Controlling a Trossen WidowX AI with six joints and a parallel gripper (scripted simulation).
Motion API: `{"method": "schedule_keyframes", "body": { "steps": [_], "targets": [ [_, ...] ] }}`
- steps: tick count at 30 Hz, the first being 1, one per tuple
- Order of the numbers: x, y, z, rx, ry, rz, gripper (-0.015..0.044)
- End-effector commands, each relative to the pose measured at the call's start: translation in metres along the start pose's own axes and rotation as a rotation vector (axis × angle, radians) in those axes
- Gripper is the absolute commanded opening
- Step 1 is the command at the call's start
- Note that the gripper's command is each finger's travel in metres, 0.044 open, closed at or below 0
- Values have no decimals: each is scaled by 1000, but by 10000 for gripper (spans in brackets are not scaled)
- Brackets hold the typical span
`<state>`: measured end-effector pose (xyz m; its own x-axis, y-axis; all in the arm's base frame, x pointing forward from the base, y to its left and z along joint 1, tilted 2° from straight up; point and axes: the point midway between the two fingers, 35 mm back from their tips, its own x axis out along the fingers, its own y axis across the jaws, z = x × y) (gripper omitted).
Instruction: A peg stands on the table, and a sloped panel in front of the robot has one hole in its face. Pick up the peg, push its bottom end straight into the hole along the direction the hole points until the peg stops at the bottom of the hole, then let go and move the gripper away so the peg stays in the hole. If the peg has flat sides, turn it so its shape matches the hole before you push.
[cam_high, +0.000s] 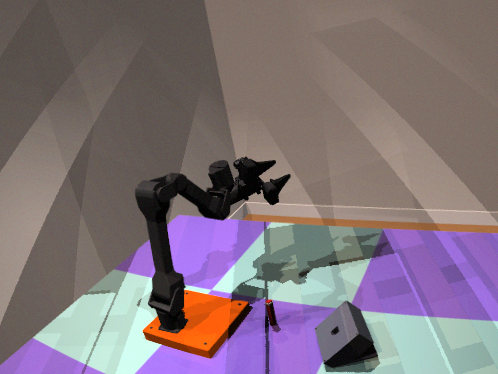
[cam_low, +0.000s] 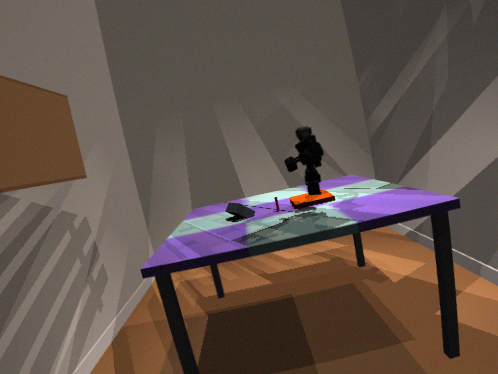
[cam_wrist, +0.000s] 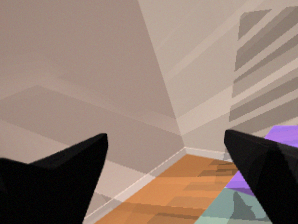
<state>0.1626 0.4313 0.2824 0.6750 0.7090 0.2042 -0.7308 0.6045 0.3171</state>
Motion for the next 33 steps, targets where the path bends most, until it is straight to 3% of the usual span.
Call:
{"method": "schedule_keyframes", "body": {
  "steps": [1,17,33],
  "targets": [
    [0,-1,0,2,2,-1,426],
    [23,-75,-26,200,212,-171,440],
    [17,-163,-45,464,385,-456,440]
  ]
}}
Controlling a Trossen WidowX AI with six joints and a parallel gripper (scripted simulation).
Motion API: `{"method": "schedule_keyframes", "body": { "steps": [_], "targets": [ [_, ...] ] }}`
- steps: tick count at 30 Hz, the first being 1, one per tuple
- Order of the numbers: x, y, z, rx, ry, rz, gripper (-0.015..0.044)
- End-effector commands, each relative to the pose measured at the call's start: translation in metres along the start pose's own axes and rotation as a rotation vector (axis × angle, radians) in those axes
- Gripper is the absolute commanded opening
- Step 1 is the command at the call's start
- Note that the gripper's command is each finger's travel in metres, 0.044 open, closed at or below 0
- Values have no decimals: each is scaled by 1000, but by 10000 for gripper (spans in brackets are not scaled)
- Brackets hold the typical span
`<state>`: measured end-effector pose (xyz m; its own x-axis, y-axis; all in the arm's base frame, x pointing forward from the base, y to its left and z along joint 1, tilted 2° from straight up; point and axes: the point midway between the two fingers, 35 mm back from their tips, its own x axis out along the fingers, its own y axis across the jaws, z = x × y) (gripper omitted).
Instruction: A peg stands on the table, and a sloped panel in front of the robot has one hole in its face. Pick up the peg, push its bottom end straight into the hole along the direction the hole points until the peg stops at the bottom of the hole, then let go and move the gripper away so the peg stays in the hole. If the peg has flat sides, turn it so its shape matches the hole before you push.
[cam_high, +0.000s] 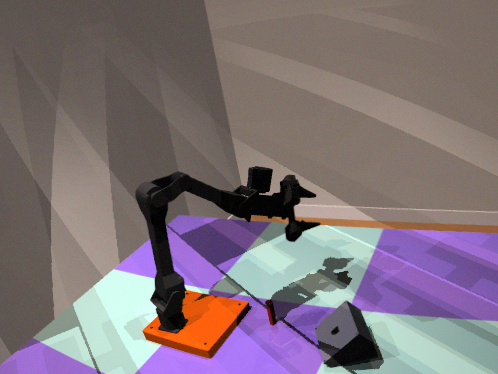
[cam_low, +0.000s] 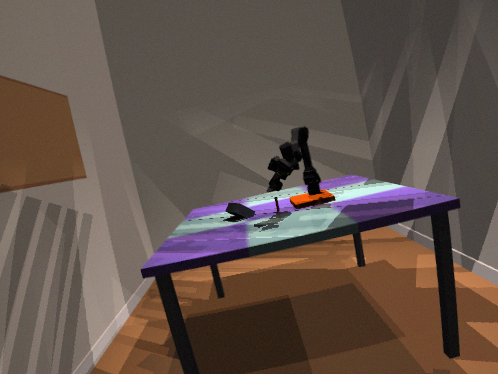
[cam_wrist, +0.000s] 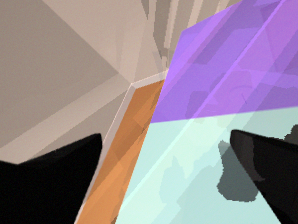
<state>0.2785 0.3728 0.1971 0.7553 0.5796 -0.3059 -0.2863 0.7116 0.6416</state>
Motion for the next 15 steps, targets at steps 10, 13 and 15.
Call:
{"method": "schedule_keyframes", "body": {
  "steps": [10,13,15],
  "targets": [
    [2,-71,19,268,89,-250,440],
    [0,-87,23,342,104,-314,440],
    [-3,-98,25,393,111,-357,440]
  ]
}}
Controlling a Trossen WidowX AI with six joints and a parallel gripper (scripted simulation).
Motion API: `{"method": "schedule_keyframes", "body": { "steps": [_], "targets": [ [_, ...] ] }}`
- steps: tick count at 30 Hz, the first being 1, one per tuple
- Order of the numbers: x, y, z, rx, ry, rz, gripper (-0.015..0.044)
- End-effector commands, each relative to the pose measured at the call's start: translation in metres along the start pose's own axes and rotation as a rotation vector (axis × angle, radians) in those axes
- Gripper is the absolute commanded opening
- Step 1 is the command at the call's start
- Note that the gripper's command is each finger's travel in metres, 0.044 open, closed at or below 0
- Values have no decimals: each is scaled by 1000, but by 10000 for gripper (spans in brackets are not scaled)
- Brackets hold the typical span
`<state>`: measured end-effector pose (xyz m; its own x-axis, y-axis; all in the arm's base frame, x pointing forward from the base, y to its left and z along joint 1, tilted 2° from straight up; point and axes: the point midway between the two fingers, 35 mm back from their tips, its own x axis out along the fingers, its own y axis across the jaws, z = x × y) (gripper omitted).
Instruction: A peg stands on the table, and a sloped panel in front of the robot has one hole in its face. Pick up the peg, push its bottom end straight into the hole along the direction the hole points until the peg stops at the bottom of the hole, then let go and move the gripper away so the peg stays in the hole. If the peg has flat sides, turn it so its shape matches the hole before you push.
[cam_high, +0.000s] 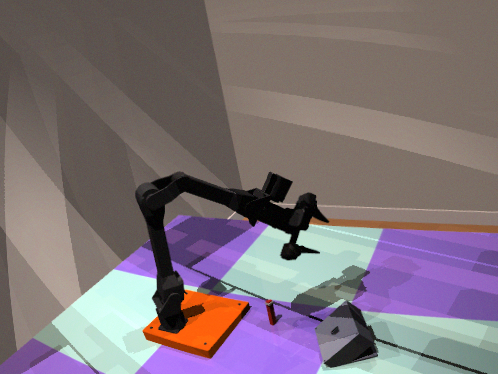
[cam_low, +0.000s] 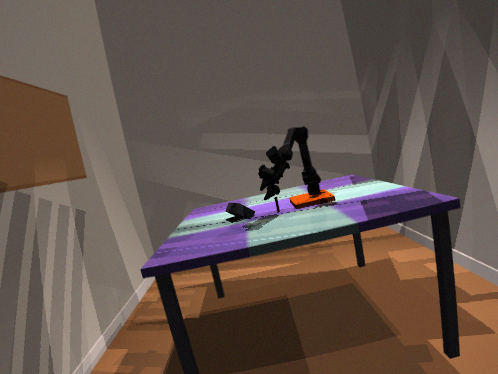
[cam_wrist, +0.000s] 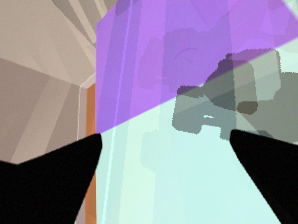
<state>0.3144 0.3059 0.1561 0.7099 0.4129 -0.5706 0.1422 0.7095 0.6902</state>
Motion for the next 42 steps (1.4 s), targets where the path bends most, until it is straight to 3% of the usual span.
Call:
{"method": "schedule_keyframes", "body": {
  "steps": [1,20,42],
  "targets": [
    [-1,-17,12,108,15,-74,440],
    [-28,-110,49,662,22,-489,440],
    [-110,-186,58,1356,-136,-976,440]
  ]
}}
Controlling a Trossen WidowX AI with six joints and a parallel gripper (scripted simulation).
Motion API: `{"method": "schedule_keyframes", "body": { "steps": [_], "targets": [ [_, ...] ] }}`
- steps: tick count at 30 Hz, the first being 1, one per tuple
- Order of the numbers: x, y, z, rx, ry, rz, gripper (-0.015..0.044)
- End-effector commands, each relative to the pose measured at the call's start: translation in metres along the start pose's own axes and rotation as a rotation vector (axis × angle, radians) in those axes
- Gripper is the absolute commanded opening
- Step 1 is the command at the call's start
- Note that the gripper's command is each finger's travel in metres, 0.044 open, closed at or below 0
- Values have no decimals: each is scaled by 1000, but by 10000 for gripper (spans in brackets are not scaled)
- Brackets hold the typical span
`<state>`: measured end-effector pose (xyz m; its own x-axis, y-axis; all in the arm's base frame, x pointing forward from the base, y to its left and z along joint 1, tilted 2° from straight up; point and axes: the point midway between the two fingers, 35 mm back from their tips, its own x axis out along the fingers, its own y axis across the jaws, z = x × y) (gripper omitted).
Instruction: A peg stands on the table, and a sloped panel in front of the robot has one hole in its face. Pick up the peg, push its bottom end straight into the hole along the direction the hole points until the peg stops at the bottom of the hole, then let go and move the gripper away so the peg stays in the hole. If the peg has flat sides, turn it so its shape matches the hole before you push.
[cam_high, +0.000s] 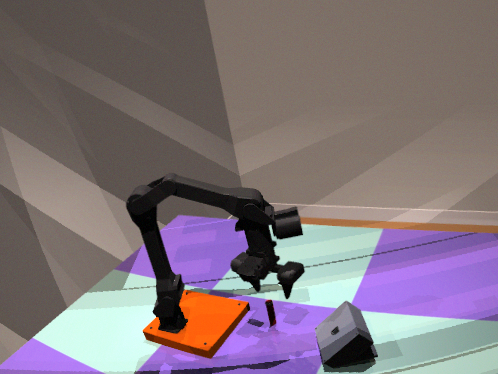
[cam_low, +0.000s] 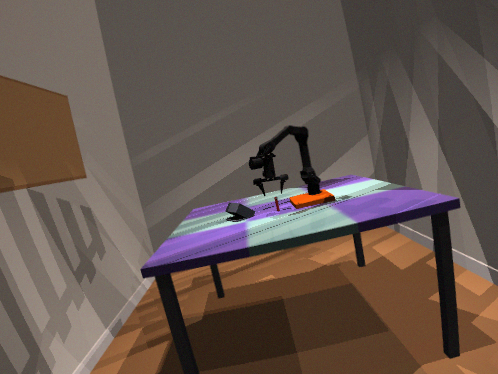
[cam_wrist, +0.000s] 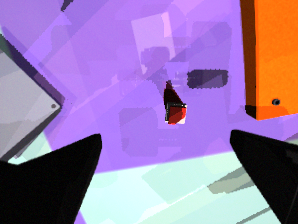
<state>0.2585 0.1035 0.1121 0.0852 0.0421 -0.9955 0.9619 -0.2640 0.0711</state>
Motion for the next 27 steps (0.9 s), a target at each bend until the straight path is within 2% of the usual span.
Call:
{"method": "schedule_keyframes", "body": {
  "steps": [1,10,27],
  "targets": [
    [-5,-6,10,97,-12,-44,440],
    [-3,-7,11,98,-12,-44,440],
    [25,-6,10,98,-12,-44,440]
  ]
}}
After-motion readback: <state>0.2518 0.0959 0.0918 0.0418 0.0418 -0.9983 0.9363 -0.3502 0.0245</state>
